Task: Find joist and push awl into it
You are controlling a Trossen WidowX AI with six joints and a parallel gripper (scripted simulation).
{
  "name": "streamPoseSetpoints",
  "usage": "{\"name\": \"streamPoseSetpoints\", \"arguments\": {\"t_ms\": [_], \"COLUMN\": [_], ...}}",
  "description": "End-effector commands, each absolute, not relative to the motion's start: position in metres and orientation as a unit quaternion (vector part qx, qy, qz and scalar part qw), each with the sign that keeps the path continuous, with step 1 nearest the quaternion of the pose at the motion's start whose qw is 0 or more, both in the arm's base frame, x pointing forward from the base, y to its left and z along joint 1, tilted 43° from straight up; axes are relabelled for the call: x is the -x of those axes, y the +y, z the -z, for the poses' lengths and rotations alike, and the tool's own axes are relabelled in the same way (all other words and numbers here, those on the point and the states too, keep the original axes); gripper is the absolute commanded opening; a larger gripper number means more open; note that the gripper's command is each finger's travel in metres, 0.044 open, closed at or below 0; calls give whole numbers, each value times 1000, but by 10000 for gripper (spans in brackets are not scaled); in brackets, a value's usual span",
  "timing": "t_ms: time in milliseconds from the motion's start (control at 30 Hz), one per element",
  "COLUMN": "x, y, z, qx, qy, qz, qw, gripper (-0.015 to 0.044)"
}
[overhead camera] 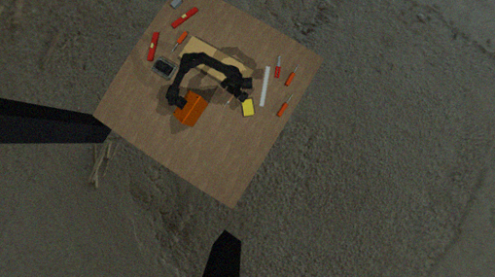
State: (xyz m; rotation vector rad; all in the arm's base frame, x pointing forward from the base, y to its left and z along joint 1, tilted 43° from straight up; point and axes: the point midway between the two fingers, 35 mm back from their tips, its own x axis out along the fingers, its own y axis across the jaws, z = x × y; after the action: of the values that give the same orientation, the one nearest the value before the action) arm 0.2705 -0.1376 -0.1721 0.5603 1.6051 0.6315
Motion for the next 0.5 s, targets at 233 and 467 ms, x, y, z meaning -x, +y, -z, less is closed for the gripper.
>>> {"name": "streamPoseSetpoints", "arguments": {"t_ms": [233,467], "x": [-272,-269], "y": [-190,-193], "z": [114,113], "qx": [-237,-229], "qy": [693,706], "qz": [-269,-233], "qw": [626,628], "gripper": [0,0]}}
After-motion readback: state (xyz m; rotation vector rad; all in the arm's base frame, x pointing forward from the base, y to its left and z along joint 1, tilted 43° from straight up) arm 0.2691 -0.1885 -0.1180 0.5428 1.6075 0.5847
